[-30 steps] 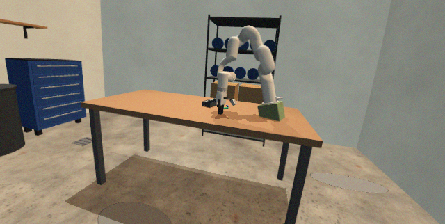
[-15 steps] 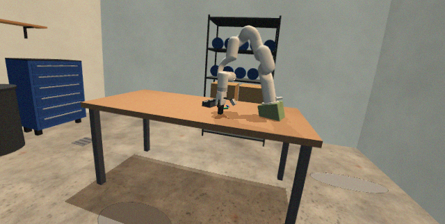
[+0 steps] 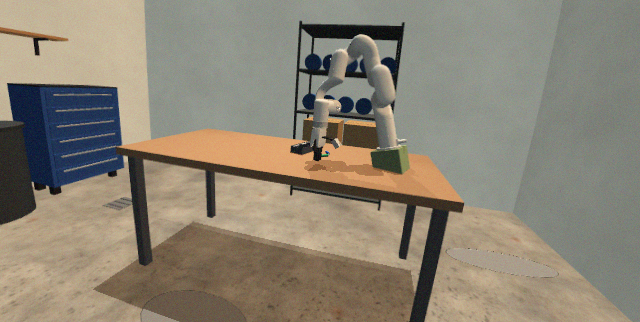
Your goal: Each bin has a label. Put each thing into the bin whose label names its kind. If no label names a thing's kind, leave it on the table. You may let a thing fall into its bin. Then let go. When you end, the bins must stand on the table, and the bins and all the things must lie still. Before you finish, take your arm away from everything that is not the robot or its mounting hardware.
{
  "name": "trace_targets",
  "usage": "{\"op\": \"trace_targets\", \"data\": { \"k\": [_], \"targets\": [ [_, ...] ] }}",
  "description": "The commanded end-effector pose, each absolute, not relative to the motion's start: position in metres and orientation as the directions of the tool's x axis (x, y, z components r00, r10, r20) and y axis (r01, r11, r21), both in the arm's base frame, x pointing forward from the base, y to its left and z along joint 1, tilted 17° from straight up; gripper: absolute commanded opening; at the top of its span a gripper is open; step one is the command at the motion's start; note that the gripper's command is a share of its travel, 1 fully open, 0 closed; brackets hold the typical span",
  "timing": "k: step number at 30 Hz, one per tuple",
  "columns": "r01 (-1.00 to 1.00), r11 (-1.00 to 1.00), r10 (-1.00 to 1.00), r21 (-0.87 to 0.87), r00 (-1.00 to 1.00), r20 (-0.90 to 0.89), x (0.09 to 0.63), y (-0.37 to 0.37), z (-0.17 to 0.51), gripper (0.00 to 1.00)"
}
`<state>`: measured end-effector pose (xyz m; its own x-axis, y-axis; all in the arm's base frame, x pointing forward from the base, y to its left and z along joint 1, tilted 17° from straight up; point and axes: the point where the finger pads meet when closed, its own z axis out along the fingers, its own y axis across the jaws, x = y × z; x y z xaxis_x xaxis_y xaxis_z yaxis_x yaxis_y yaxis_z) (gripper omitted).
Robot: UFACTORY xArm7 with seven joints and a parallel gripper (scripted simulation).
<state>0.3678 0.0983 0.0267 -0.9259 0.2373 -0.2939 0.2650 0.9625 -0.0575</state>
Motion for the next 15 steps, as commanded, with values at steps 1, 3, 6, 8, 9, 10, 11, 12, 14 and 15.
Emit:
{"op": "trace_targets", "data": {
  "k": [1, 3, 6, 8, 9, 10, 11, 12, 14, 15],
  "targets": [
    [0.264, 0.963, 0.237, -0.057, -0.928, -0.288, 0.364, 0.101, 0.045, 0.0],
    [0.264, 0.963, 0.237, -0.057, -0.928, -0.288, 0.362, 0.102, 0.051, 0.0],
    [0.264, 0.963, 0.238, -0.057, -0.928, -0.288, 0.36, 0.103, 0.06, 0.0],
    [0.264, 0.963, 0.238, -0.057, -0.928, -0.288, 0.358, 0.104, 0.067, 0.0],
    [0.264, 0.963, 0.238, -0.057, -0.928, -0.288, 0.358, 0.104, 0.067, 0.0],
    [0.264, 0.963, 0.238, -0.057, -0.928, -0.288, 0.358, 0.104, 0.067, 0.0],
    [0.264, 0.963, 0.238, -0.057, -0.928, -0.288, 0.358, 0.104, 0.067, 0.0],
    [0.264, 0.963, 0.238, -0.057, -0.928, -0.288, 0.358, 0.104, 0.067, 0.0],
    [0.264, 0.963, 0.238, -0.057, -0.928, -0.288, 0.358, 0.104, 0.067, 0.0],
    [0.264, 0.963, 0.238, -0.057, -0.928, -0.288, 0.358, 0.104, 0.067, 0.0]
  ]
}}
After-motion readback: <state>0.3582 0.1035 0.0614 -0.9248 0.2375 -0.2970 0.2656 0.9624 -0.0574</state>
